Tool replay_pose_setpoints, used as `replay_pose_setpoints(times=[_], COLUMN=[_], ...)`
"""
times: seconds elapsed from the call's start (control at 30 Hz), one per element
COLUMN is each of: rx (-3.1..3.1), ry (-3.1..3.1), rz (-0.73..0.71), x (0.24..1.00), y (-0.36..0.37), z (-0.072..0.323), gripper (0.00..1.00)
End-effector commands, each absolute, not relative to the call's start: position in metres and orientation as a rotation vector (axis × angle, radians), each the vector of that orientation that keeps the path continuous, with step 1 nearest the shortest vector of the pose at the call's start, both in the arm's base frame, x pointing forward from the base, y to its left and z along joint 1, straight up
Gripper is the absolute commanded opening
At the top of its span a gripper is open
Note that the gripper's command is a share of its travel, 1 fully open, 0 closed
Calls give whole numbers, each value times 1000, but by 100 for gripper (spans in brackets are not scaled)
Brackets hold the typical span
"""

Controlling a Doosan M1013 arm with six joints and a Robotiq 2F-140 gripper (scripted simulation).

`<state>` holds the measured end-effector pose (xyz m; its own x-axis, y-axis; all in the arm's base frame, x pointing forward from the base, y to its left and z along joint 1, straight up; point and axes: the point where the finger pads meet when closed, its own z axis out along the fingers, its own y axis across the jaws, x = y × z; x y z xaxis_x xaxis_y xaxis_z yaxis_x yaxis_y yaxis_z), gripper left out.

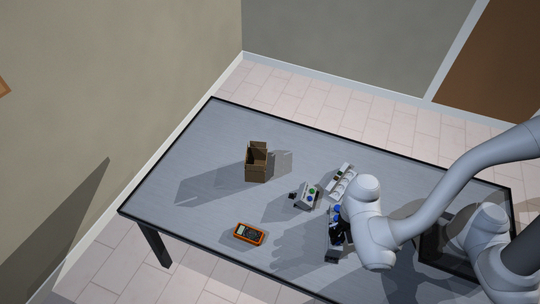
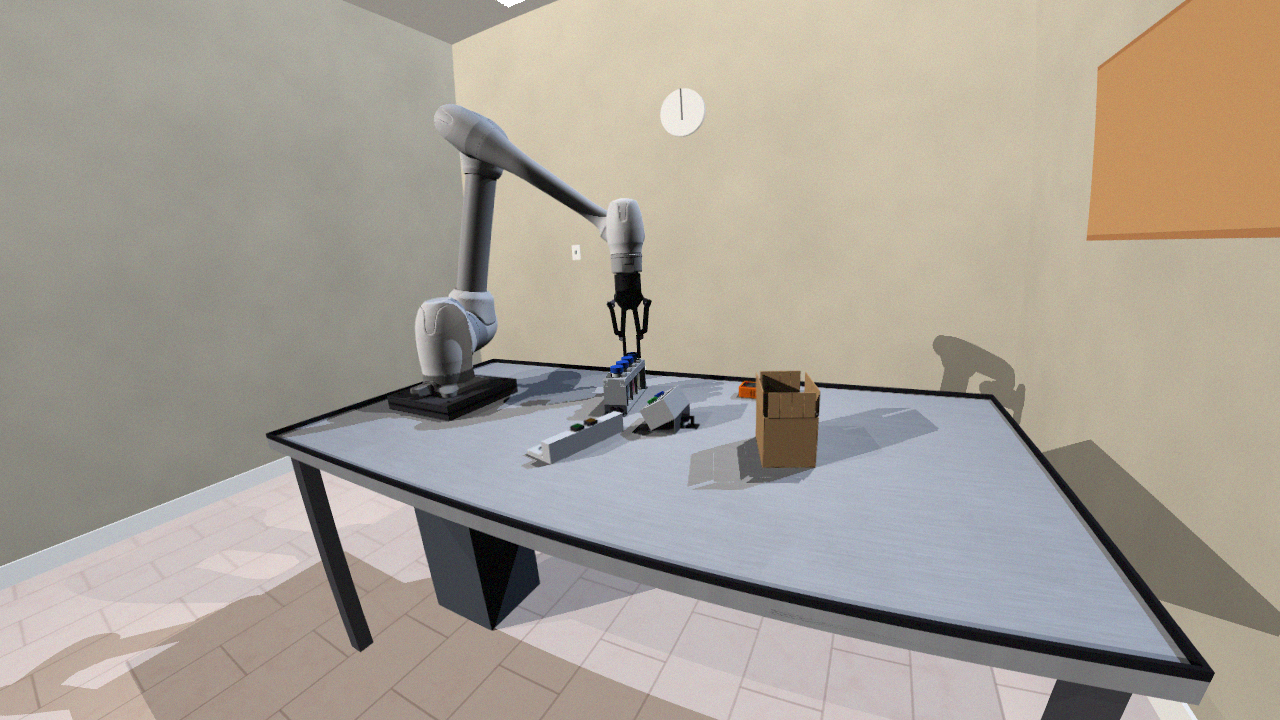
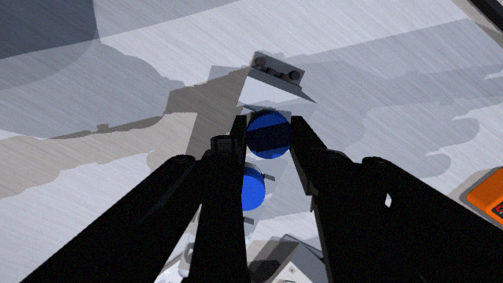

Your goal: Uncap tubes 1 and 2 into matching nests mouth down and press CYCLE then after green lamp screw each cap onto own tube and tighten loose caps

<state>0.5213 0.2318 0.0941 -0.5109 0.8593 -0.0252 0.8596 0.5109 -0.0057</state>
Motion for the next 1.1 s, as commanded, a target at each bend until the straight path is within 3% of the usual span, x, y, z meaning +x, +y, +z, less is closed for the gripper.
replay_pose_setpoints(times=[0.0,0.17,0.2,0.6,1.07], rx=[1327,1327,1327,1327,2350], ry=[2851,2851,2851,2851,2091], rz=[-3,-3,-3,-3,-2], x=[522,522,522,522,522], y=[232,232,232,232,232], z=[95,95,95,95,95], gripper=[30,30,41,41,41])
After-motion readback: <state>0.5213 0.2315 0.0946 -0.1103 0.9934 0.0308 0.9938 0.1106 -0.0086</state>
